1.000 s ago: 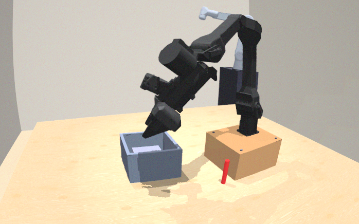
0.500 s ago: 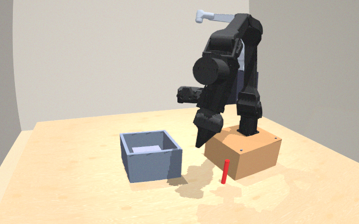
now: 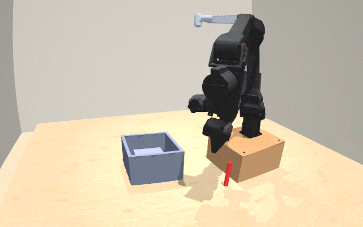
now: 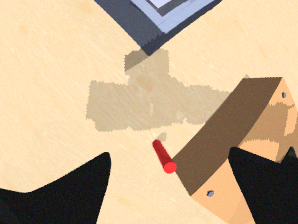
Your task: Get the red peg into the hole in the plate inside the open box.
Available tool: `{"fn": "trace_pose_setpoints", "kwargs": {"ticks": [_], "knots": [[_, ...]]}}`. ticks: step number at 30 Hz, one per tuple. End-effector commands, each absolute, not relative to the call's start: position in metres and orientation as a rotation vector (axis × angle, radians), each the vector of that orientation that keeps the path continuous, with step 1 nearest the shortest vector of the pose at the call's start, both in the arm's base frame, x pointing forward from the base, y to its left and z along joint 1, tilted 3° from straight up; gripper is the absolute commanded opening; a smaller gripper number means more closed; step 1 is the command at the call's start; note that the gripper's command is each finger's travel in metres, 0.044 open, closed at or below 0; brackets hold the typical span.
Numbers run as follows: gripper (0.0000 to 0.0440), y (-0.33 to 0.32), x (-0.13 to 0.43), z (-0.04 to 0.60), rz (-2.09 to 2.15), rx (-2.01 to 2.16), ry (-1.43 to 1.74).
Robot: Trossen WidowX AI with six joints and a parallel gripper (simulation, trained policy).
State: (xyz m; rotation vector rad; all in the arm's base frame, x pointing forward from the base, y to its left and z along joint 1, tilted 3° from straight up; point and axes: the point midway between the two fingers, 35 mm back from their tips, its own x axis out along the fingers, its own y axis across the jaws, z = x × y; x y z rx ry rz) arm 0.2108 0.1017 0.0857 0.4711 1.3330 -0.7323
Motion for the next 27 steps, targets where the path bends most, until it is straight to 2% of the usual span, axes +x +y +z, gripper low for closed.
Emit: {"fn": "trace_pose_setpoints", "kwargs": {"ticks": [1,16,27], "knots": [[0.0396,0.102,0.208,0.081,-0.766,0.478,1.352],[0.0392,0.105,0.207,0.073,-0.838,0.519,1.371],[0.0419,0.107,0.213,0.095,-0.84,0.543,1.366]]}}
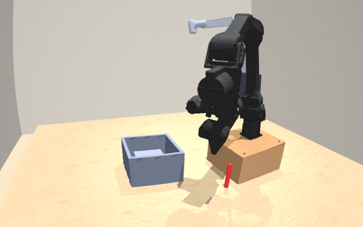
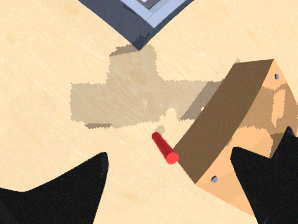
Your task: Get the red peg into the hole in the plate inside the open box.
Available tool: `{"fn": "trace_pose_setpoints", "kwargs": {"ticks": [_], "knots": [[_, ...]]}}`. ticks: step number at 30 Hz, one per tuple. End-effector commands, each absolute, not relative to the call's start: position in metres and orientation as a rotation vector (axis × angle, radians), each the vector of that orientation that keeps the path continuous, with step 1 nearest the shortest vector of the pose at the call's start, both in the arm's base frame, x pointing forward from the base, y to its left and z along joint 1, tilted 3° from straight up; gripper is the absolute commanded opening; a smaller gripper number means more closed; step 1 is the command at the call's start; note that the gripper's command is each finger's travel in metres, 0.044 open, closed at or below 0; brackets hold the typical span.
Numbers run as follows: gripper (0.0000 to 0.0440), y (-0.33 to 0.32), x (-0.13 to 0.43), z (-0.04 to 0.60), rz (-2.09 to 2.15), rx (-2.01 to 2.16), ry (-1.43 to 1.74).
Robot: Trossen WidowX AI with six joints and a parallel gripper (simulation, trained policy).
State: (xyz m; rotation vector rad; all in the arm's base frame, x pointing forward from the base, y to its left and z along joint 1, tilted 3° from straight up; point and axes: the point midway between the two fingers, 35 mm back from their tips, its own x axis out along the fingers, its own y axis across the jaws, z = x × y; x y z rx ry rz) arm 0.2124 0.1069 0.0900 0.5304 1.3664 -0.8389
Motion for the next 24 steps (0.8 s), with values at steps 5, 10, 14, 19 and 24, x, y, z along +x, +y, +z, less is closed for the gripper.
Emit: {"fn": "trace_pose_setpoints", "kwargs": {"ticks": [5,10,14,19,24], "knots": [[0.0431,0.106,0.215,0.106,-0.845,0.558,1.362],[0.044,0.104,0.217,0.116,-0.854,0.573,1.357],[0.044,0.103,0.218,0.123,-0.864,0.586,1.354],[0.044,0.1,0.218,0.13,-0.878,0.602,1.351],[0.044,0.098,0.219,0.136,-0.892,0.619,1.347]]}}
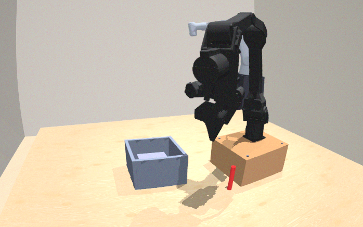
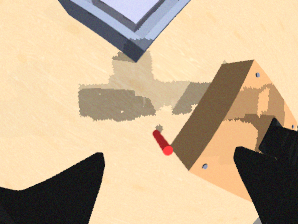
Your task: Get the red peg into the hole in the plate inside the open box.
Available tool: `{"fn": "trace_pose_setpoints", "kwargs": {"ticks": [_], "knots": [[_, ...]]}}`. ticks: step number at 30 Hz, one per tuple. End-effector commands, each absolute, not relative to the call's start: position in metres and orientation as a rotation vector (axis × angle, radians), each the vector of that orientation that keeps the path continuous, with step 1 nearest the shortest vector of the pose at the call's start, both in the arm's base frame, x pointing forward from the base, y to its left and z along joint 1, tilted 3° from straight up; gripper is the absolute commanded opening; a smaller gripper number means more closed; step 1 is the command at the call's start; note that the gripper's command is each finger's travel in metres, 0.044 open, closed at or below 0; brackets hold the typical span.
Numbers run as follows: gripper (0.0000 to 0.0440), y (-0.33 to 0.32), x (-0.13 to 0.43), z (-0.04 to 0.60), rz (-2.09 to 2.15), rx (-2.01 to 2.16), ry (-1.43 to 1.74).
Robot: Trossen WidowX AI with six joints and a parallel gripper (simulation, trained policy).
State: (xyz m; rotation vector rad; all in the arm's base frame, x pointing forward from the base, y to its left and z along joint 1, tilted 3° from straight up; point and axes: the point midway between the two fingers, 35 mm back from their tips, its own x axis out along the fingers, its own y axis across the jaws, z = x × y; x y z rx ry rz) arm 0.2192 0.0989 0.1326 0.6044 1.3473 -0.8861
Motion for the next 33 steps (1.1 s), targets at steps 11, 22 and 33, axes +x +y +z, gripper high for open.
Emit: {"fn": "trace_pose_setpoints", "kwargs": {"ticks": [11,22,33], "knots": [[0.044,0.095,0.221,0.144,-0.925,0.658,1.34],[0.044,0.093,0.222,0.145,-0.965,0.695,1.336],[0.044,0.091,0.218,0.128,-1.033,0.715,1.349]]}}
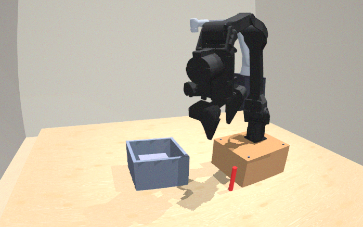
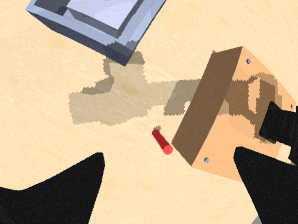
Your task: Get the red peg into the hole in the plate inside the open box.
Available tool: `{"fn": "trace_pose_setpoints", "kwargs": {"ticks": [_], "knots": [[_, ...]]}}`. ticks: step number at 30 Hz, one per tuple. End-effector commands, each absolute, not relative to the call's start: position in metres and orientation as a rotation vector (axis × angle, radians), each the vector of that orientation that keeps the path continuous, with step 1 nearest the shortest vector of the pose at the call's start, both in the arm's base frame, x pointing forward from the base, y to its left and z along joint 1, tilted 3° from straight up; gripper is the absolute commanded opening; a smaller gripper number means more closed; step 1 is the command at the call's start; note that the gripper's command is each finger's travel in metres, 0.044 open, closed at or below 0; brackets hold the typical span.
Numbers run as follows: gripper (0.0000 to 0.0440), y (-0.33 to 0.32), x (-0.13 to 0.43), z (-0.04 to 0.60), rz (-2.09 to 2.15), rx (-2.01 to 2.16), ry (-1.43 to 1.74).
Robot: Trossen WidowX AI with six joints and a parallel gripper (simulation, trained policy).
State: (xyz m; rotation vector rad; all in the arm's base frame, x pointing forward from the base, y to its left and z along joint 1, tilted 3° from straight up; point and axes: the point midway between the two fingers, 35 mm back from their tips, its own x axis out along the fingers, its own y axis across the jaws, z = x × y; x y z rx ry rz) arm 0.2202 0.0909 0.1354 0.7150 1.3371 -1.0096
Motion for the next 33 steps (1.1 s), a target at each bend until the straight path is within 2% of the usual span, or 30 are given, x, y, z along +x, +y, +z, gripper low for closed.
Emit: {"fn": "trace_pose_setpoints", "kwargs": {"ticks": [1,14,33], "knots": [[0.044,0.091,0.217,0.125,-1.043,0.715,1.352],[0.0434,0.096,0.206,0.069,-1.133,0.727,1.375],[0.0423,0.111,0.2,-0.007,-1.032,0.776,1.327]]}}
